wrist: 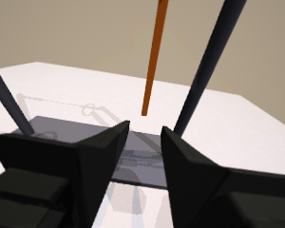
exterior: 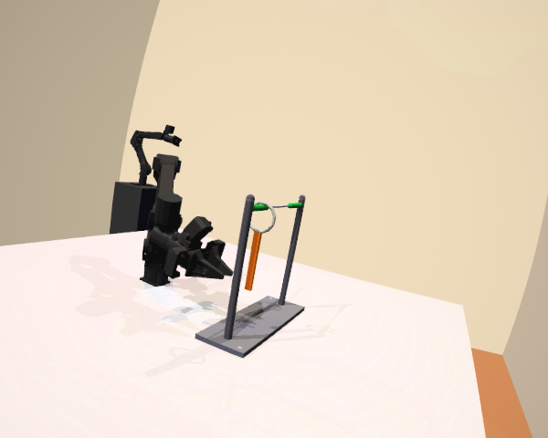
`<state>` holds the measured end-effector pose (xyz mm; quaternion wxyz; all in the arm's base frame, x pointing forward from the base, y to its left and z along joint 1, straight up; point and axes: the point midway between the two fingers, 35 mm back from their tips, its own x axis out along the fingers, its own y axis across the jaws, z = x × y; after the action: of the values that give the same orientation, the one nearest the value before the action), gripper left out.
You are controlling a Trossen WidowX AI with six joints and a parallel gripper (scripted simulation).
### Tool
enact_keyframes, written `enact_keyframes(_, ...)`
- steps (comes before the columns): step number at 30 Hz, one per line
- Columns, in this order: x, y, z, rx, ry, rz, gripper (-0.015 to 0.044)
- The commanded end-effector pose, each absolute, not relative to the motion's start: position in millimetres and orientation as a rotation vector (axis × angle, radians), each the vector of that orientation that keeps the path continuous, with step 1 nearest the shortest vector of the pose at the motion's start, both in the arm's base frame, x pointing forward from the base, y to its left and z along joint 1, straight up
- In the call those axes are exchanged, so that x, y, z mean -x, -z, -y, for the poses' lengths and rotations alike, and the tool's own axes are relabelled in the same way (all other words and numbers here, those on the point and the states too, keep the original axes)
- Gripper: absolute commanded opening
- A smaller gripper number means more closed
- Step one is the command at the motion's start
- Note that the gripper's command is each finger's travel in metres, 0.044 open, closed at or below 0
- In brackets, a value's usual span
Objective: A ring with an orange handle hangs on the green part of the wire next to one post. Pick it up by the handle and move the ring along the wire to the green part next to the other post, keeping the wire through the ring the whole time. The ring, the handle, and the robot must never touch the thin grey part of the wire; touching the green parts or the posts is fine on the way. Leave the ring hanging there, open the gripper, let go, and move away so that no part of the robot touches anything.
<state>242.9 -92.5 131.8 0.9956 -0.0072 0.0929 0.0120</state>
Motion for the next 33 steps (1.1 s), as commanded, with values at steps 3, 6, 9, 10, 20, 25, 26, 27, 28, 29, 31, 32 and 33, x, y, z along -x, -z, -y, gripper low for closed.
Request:
enact_keyframes(3,-254,-141,92,0.012,-0.023,-0.164,0.0160)
enact_keyframes(6,-256,-141,92,0.012,-0.023,-0.164,0.0160)
enact_keyframes(9,-259,-142,92,0.012,-0.023,-0.164,0.0160)
enact_keyframes(10,-261,-142,93,0.012,-0.023,-0.165,0.0160)
enact_keyframes(20,-275,-141,94,0.012,-0.023,-0.165,0.0160)
enact_keyframes(25,-282,-140,94,0.013,-0.023,-0.165,0.0160)
enact_keyframes(26,-284,-140,94,0.013,-0.023,-0.164,0.0160)
enact_keyframes(27,-285,-140,94,0.013,-0.023,-0.164,0.0160)
enact_keyframes(28,-287,-140,94,0.013,-0.023,-0.164,0.0160)
enact_keyframes(29,-288,-140,93,0.013,-0.023,-0.164,0.0160)
enact_keyframes(31,-291,-139,93,0.012,-0.023,-0.164,0.0160)
enact_keyframes(32,-293,-139,93,0.012,-0.023,-0.164,0.0160)
enact_keyframes(33,-294,-139,93,0.012,-0.023,-0.164,0.0160)
